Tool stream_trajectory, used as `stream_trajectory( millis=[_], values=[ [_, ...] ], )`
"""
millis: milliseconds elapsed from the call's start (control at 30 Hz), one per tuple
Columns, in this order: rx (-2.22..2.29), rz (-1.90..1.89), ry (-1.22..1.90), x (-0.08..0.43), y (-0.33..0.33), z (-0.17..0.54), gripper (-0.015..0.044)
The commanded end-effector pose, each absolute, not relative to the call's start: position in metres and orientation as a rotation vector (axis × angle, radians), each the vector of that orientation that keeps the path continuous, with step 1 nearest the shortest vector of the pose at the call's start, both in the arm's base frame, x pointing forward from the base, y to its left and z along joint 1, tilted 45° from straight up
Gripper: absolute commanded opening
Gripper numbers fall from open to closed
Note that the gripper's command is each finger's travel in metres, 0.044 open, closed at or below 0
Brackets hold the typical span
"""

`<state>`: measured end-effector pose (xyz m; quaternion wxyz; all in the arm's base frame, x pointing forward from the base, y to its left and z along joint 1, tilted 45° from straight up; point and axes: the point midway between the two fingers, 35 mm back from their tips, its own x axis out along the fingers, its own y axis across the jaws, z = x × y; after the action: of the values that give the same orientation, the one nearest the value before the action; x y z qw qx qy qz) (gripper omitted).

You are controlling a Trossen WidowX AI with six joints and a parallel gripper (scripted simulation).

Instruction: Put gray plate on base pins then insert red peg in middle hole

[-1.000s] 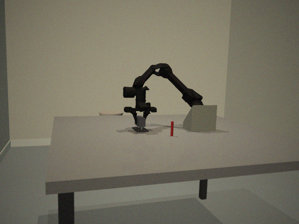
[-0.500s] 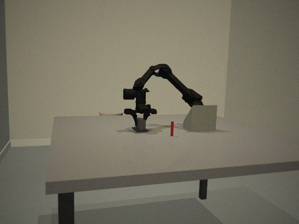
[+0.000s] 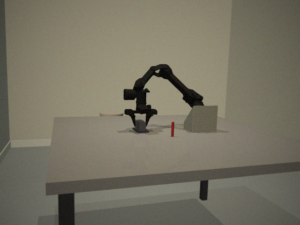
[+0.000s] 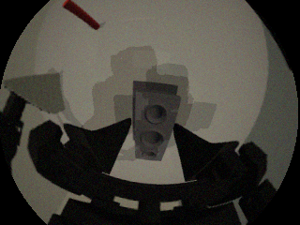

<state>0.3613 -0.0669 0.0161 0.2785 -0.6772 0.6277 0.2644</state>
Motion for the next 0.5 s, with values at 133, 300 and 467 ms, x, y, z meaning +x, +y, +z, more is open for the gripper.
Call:
stream_trajectory(
  millis=[133,300,467],
  values=[
    [-1.816,0.708,1.684,0.361,-0.067,0.016,0.0440],
    [-1.816,0.708,1.684,0.361,-0.067,0.016,0.0440],
    [-1.812,0.717,1.681,0.363,-0.024,0.055,0.0440]
  ],
)
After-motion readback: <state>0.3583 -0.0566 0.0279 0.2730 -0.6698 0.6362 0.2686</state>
